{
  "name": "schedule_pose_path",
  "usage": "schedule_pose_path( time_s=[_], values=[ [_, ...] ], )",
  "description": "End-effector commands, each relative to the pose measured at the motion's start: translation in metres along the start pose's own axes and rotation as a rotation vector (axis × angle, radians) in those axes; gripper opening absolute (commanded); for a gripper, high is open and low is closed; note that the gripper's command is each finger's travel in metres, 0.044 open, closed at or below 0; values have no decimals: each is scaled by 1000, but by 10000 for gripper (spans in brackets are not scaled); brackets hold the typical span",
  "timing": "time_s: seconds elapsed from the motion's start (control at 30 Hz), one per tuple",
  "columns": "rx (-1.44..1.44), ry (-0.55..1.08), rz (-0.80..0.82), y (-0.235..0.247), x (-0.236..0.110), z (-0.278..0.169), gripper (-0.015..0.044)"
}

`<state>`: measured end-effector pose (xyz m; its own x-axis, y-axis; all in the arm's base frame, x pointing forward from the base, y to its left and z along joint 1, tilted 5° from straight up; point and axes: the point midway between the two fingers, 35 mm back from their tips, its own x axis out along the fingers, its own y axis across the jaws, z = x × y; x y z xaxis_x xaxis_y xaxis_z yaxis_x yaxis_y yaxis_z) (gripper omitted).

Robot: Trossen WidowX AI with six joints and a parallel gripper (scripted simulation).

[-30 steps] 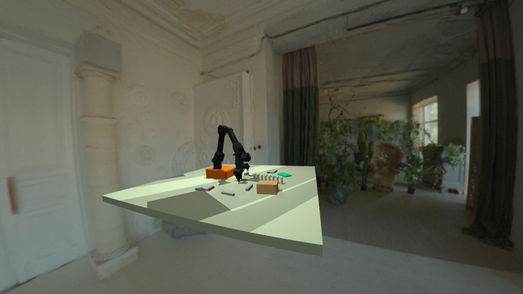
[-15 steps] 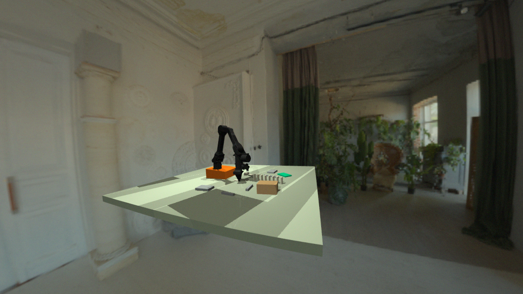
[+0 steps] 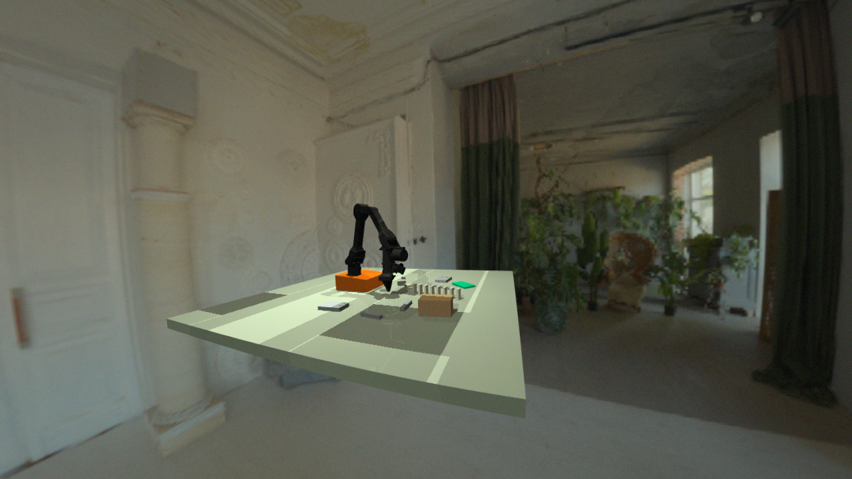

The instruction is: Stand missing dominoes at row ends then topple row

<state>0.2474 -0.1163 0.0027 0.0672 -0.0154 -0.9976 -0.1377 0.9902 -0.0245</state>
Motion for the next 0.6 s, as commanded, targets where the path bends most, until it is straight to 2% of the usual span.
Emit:
schedule_pose_path(
  time_s=[0.0,0.2,0.27,0.5,0.57],
  values=[
    [3,-28,-15,-2,-48,4,107],
    [3,-28,-15,0,-124,1,107],
    [3,-28,-15,1,-140,0,107],
    [23,-28,-15,0,-142,-1,107],
    [181,-29,-13,-8,-142,-4,107]
  ],
)
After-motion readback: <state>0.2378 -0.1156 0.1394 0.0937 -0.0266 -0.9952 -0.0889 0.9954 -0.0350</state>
